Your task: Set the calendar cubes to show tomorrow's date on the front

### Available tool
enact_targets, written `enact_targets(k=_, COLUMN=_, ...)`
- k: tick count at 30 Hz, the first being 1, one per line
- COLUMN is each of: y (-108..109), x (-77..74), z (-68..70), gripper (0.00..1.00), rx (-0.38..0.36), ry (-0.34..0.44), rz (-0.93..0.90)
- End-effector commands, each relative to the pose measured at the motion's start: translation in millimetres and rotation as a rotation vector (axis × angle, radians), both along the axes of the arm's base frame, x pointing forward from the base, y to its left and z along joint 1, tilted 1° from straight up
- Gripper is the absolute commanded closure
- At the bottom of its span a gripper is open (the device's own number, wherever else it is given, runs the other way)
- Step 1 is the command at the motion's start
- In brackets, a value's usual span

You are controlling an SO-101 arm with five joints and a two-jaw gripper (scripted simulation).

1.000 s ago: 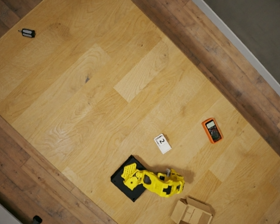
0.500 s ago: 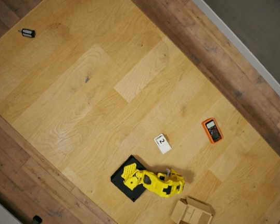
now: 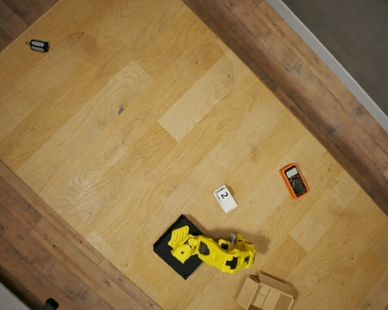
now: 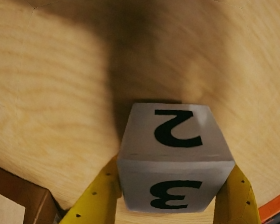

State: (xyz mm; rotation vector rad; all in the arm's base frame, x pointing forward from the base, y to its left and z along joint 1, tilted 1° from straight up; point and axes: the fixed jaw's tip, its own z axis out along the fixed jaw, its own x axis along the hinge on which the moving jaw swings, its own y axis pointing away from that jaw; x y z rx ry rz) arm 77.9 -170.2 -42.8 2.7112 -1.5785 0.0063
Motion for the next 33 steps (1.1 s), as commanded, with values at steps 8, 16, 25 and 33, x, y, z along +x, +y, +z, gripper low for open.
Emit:
enact_targets(k=8, y=3.4, x=-3.0, z=-16.6, gripper=0.76, rx=0.016, ry=0.006, rz=0.001)
enact_targets(k=16, y=3.4, x=-3.0, z=-16.6, gripper=0.76, rx=0.016, ry=0.006, rz=0.001)
enact_targets(k=25, y=3.4, x=-3.0, z=-16.6, gripper=0.71, rx=0.016, ry=0.006, rz=0.001)
enact_targets(k=33, y=3.4, x=-3.0, z=-16.6, gripper=0.67, rx=0.016, ry=0.006, rz=0.001)
